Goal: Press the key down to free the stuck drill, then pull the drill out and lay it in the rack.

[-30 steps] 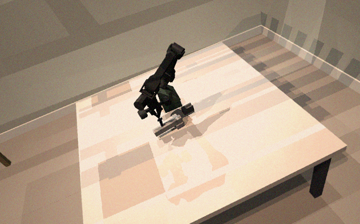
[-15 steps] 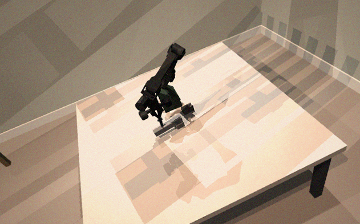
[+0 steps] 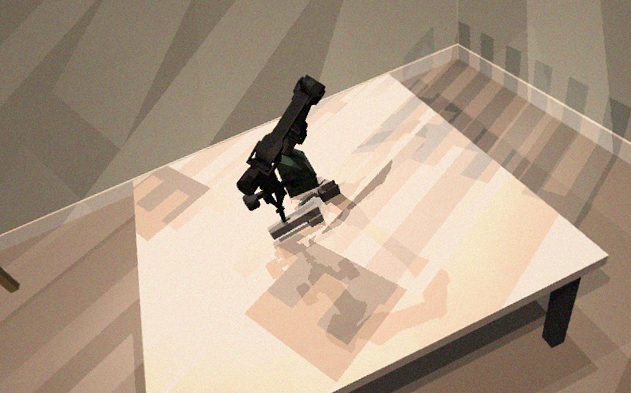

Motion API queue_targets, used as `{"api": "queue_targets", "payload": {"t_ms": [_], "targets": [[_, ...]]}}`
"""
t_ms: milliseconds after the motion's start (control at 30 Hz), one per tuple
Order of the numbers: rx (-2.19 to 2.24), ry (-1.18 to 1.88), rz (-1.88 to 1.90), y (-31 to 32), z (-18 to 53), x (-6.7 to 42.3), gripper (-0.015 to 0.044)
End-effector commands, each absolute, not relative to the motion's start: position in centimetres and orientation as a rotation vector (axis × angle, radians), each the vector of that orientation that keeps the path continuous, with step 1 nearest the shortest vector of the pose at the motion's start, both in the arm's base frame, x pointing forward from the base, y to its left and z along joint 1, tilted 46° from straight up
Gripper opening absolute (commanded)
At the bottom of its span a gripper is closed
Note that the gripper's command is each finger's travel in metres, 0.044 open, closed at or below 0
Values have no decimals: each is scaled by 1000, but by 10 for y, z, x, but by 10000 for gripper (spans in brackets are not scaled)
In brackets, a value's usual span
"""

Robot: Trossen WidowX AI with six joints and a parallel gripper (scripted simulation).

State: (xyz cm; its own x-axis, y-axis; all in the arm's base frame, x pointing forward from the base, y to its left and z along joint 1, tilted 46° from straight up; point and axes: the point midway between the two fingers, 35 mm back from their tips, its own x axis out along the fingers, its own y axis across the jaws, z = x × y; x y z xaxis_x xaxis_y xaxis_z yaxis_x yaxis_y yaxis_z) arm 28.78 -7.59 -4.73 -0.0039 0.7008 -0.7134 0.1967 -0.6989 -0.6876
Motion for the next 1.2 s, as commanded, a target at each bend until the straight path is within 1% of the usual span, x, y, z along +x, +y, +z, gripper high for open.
{"api": "queue_targets", "payload": {"t_ms": [0,1167], "targets": [[-1876,-929,1749,-74,-47,285,0],[-1876,-930,1749,-66,-56,286,0]]}}
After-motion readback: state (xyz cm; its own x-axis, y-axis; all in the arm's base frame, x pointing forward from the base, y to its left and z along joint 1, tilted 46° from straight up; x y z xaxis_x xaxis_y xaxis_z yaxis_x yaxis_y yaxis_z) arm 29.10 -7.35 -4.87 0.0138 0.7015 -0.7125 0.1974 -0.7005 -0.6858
